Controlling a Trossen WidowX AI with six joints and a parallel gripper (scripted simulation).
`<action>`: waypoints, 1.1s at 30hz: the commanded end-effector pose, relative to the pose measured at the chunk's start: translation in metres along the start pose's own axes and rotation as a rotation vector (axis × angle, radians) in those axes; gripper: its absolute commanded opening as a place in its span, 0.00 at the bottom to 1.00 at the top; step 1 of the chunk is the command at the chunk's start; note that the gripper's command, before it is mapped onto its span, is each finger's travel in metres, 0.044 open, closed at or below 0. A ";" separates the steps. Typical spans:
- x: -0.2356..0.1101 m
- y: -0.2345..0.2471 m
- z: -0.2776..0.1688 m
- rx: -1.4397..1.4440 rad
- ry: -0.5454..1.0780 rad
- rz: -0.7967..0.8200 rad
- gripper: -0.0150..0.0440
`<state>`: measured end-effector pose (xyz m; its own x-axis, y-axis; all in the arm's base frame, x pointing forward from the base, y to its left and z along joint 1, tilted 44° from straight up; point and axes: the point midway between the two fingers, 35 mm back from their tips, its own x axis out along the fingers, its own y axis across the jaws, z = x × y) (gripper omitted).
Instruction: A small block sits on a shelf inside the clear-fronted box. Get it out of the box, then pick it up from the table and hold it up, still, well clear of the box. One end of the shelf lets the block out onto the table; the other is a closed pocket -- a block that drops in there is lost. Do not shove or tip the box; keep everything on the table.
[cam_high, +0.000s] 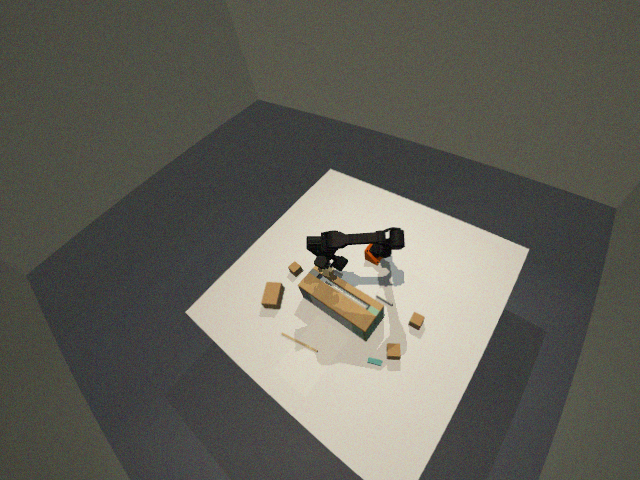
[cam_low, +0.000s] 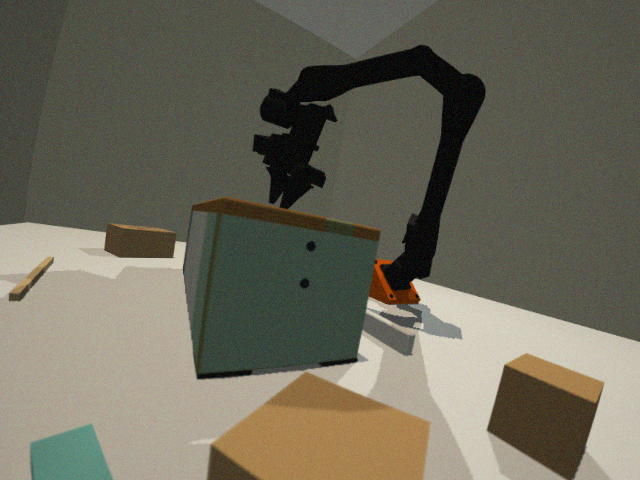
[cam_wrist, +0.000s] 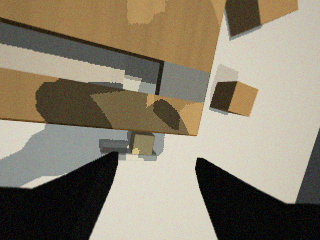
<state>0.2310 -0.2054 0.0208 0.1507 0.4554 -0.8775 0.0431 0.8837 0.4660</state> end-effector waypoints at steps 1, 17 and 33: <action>0.001 -0.010 -0.011 0.944 -0.043 0.122 0.74; 0.000 -0.019 -0.020 1.921 0.021 0.289 0.74; -0.002 -0.027 -0.028 2.866 0.246 0.464 0.74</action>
<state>0.2121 -0.2207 0.0098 0.3398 0.5498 -0.7630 0.8419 -0.5395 -0.0137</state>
